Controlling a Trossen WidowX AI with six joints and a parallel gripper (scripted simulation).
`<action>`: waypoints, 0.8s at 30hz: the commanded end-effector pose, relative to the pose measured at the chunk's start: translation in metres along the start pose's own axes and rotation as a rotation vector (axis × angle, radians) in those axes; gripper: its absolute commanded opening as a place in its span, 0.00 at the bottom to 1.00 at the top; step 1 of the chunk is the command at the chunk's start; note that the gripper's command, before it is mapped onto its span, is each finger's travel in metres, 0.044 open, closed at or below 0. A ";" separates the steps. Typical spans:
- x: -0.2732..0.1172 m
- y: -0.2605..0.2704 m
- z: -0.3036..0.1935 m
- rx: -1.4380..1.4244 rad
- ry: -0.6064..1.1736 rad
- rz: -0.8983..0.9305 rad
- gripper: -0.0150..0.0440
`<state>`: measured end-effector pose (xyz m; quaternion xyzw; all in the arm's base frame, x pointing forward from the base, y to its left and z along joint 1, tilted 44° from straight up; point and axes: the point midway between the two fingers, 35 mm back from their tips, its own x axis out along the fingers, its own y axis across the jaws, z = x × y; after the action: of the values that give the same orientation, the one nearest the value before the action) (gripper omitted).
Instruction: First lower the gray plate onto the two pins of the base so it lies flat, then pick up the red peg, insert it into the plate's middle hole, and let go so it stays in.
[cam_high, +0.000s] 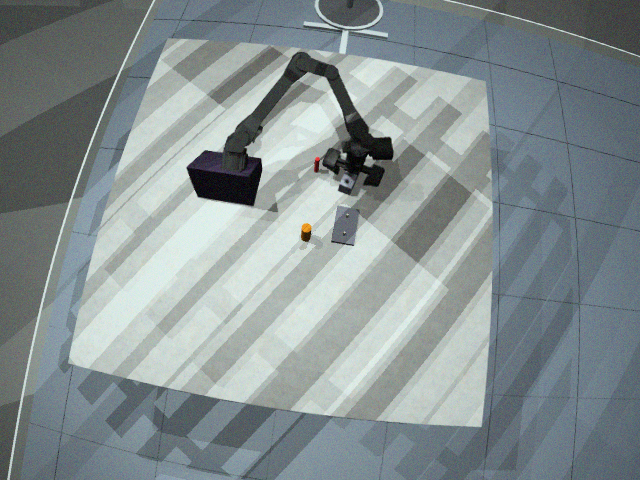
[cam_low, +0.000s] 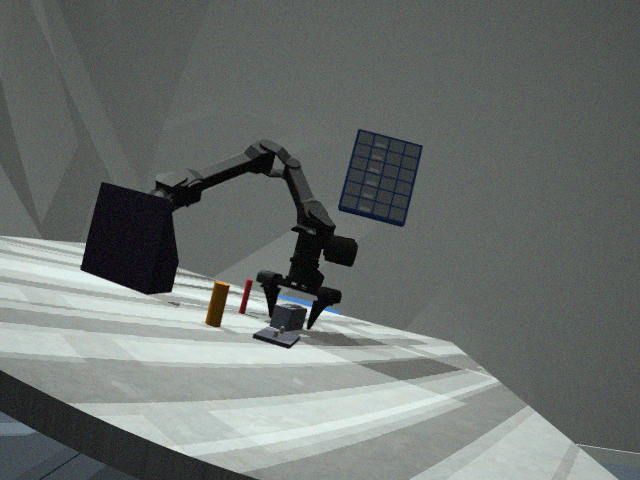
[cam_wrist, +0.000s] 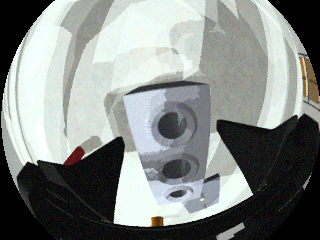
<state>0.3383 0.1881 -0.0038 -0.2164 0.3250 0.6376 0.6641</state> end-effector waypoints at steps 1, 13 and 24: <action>0.005 0.002 -0.005 0.015 0.009 0.008 0.91; 0.005 0.002 -0.005 0.015 0.009 0.008 0.41; 0.005 0.002 -0.005 0.015 0.009 0.008 0.29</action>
<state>0.3360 0.1887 -0.0080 -0.2143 0.3291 0.6382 0.6622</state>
